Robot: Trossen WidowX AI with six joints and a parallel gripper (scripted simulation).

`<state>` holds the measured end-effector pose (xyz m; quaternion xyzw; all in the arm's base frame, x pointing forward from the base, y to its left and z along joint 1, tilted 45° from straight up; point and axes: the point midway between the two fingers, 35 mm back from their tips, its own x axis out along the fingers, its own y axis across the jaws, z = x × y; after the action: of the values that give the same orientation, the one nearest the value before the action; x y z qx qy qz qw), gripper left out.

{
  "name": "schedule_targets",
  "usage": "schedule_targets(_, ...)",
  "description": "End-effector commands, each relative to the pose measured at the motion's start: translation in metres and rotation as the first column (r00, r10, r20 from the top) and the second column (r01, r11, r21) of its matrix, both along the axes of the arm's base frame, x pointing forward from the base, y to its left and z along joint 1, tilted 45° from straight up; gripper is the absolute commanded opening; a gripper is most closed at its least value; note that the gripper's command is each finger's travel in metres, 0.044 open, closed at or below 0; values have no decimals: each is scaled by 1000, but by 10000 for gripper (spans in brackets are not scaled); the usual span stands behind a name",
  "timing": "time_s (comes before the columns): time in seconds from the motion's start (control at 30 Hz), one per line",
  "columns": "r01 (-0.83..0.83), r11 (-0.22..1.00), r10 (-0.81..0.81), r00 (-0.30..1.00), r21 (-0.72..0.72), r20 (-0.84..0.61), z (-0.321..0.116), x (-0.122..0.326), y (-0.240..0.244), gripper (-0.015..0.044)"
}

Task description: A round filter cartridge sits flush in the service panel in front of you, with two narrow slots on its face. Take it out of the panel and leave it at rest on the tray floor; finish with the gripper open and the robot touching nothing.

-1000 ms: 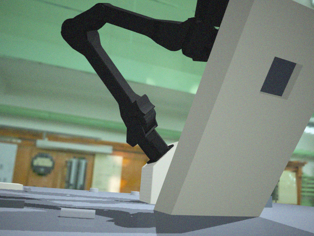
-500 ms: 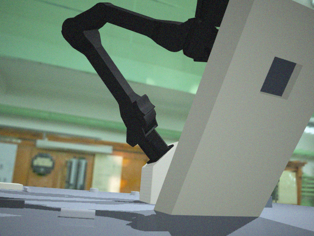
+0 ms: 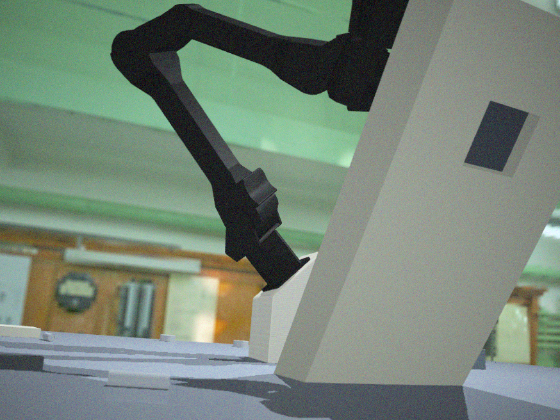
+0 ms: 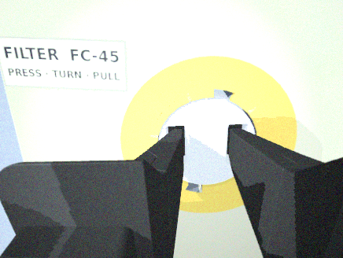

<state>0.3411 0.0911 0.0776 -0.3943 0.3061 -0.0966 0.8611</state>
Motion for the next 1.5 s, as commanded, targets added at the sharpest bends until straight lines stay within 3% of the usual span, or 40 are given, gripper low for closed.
schedule_targets(0.0,1,1000,-1,1000,0,-8,-3,2,-3,107)
schedule_targets(0.17,1,1000,-1,1000,0,-8,-4,3,-3,107)
schedule_targets(0.47,0,1000,0,1000,-1,0,-1,1,-1,47)
schedule_targets(0.53,0,1000,0,1000,-1,0,-1,1,-1,0)
schedule_targets(0.63,-8,1000,8,1000,-14,-8,-1,1,-1,0)
schedule_targets(1.03,-204,933,150,969,-295,-196,-4,3,-4,0)
schedule_targets(1.47,-456,714,228,869,-532,-438,-4,3,-4,0)
